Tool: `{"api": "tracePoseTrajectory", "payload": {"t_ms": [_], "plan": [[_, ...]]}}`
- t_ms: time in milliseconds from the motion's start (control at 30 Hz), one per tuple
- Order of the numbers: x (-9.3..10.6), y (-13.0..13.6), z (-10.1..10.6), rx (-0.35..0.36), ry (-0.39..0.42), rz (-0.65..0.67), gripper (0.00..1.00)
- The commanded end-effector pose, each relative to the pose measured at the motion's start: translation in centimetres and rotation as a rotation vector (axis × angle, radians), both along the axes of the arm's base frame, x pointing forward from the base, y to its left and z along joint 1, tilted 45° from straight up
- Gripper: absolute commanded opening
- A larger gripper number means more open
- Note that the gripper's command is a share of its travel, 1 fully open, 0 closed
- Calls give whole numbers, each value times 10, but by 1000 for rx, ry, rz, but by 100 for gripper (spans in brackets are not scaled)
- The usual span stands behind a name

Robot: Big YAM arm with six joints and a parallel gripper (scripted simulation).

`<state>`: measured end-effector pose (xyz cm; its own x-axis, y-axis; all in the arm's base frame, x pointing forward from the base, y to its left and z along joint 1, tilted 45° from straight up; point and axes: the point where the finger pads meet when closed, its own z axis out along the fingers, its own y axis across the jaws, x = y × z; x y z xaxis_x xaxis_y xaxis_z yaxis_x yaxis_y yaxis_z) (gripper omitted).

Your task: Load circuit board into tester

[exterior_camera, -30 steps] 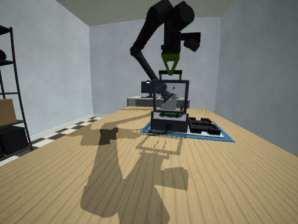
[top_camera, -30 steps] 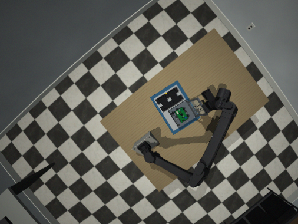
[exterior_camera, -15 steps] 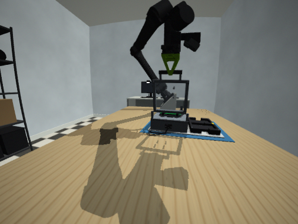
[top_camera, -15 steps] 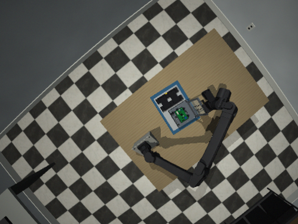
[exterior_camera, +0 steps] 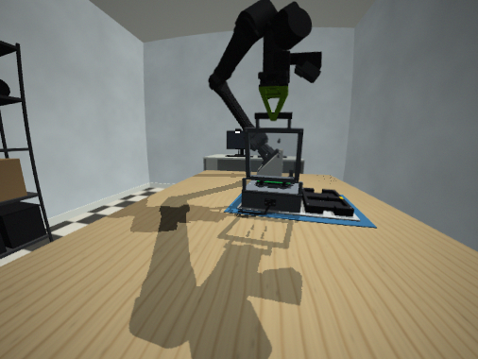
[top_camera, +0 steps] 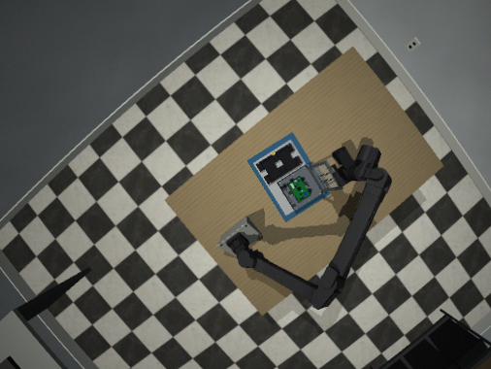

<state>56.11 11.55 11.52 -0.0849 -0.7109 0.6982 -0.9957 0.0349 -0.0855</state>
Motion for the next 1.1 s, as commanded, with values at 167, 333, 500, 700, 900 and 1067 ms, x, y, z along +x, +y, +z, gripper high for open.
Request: {"api": "tracePoseTrajectory", "payload": {"t_ms": [167, 333, 500, 700, 900, 1067], "plan": [[-8, 12, 16, 13, -26, 12, 0], [-12, 16, 17, 12, -23, 17, 0], [-14, 17, 17, 12, -22, 19, 0], [-18, 18, 17, 12, -21, 20, 0], [-23, 19, 17, 12, -21, 21, 0], [-25, 20, 17, 12, -20, 21, 0]]}}
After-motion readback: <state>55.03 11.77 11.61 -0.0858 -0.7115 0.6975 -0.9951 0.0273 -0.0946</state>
